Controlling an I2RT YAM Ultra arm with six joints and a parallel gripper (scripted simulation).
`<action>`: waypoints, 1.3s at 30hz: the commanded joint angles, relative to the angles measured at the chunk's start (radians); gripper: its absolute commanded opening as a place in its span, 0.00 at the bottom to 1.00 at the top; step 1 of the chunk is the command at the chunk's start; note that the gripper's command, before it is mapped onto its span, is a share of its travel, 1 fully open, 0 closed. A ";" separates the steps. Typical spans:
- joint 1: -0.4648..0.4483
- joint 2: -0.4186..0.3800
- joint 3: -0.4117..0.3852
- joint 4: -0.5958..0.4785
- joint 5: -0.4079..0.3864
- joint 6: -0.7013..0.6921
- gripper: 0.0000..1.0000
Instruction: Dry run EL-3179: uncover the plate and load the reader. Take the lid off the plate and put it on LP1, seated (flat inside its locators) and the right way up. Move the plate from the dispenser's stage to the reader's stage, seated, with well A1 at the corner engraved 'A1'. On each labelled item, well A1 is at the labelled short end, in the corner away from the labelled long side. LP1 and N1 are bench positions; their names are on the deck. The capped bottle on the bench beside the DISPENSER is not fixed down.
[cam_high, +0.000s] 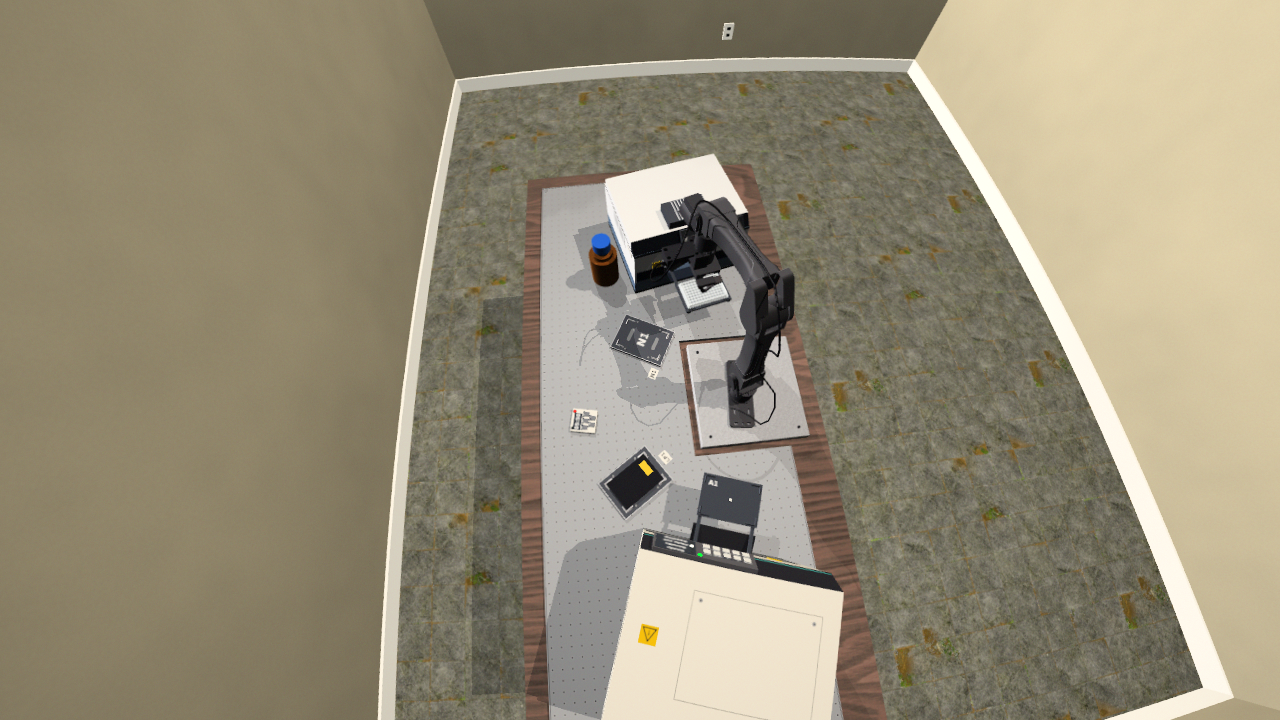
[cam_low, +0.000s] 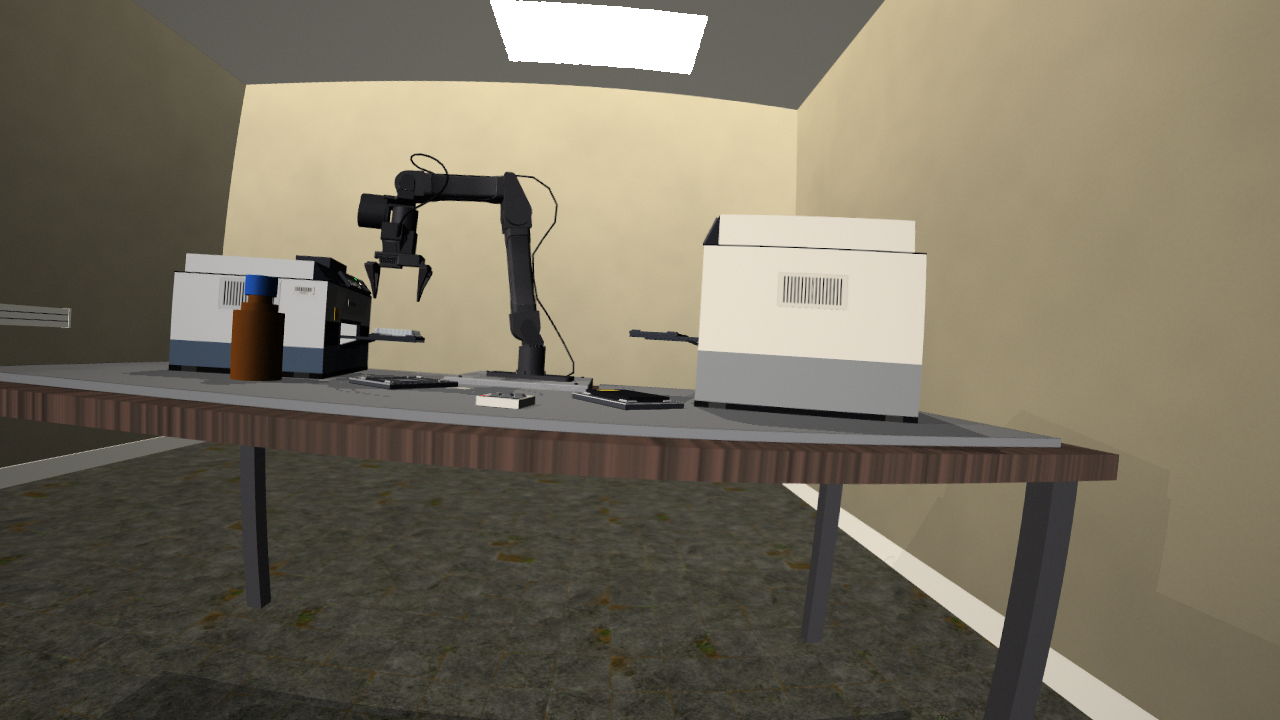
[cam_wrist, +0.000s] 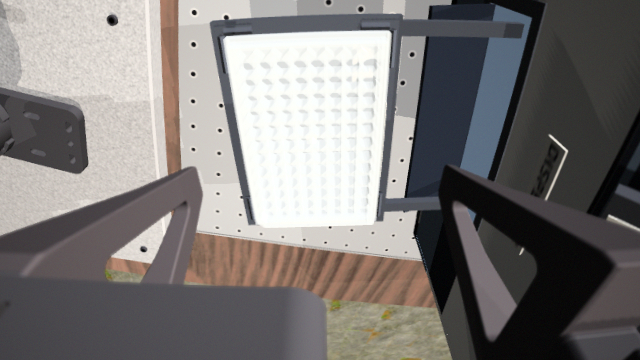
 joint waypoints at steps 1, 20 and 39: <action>-0.044 -0.027 -0.020 -0.026 -0.010 -0.062 1.00; -0.095 -0.034 -0.051 0.022 -0.011 -0.114 1.00; -0.095 -0.042 -0.143 0.107 -0.011 -0.113 1.00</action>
